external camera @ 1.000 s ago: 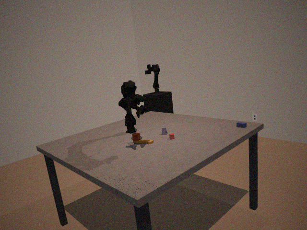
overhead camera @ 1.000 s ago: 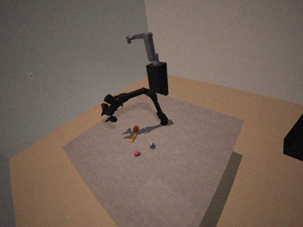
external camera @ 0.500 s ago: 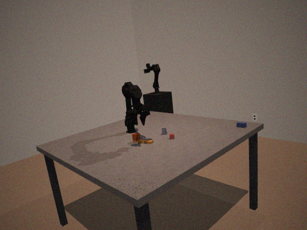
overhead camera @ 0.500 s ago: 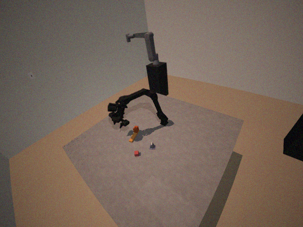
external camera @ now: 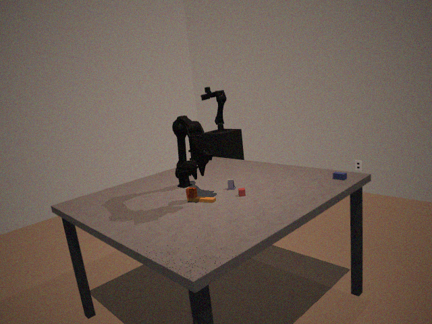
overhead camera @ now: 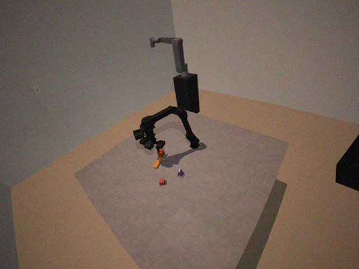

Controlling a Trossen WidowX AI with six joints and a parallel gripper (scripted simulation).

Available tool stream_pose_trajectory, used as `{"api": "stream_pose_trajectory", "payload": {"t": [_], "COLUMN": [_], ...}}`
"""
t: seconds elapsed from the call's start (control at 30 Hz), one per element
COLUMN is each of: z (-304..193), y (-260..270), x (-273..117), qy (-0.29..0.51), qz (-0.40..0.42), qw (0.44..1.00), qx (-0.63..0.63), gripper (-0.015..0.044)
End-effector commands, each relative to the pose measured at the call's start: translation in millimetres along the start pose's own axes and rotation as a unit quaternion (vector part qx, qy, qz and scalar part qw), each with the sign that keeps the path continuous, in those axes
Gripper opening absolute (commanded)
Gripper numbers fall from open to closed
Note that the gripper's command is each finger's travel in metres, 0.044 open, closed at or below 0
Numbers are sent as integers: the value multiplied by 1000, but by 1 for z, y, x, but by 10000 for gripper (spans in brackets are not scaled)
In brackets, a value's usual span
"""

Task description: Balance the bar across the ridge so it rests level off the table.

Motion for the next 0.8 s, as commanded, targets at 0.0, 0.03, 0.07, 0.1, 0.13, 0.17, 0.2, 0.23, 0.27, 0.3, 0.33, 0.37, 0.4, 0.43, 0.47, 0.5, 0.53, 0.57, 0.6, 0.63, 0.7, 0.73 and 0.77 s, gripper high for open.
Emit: {"api": "stream_pose_trajectory", "payload": {"t": [0.0, 0.03, 0.07, 0.1, 0.13, 0.17, 0.2, 0.23, 0.27, 0.3, 0.33, 0.37, 0.4, 0.43, 0.47, 0.5, 0.53, 0.57, 0.6, 0.63, 0.7, 0.73, 0.77], "z": [-3, -3, -3, -2, -2, -1, -1, -1, 0, 0, -1, -1, -1, -2, -3, -3, -4, -5, -5, -5, -5, -5, -5], "y": [3, 3, 2, 2, 2, 2, 2, 2, 1, 2, 2, 2, 2, 3, 3, 4, 4, 4, 5, 5, 5, 5, 5], "x": [2, 3, 5, 9, 13, 18, 24, 31, 38, 44, 51, 58, 65, 72, 78, 85, 90, 94, 95, 95, 95, 96, 96], "qy": [10, 10, 10, 10, 10, 10, 10, 10, 10, 10, 10, 10, 10, 10, 10, 10, 10, 10, 10, 10, 10, 10, 10], "qz": [10, 10, 10, 10, 10, 10, 10, 10, 10, 10, 10, 10, 10, 10, 10, 10, 10, 10, 10, 10, 10, 10, 10], "qw": [1000, 1000, 1000, 1000, 1000, 1000, 1000, 1000, 1000, 1000, 1000, 1000, 1000, 1000, 1000, 1000, 1000, 1000, 1000, 1000, 1000, 1000, 1000], "qx": [-4, -4, -4, -4, -4, -4, -4, -4, -4, -4, -4, -4, -4, -4, -4, -4, -4, -4, -4, -4, -4, -4, -4], "gripper": [315, 315, 315, 315, 315, 315, 315, 315, 315, 315, 315, 315, 315, 315, 315, 315, 315, 315, 315, 315, 315, 315, 315]}}
Point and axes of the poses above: the point midway between the two fingers, 35 mm back from their tips, its own x axis out along the fingers, its own y axis across the jaws, z = x × y, the point moved 8 cm from there along -x, back along the fingers, and after that the axes turned 12 degrees about x, right-handed, at the moved point
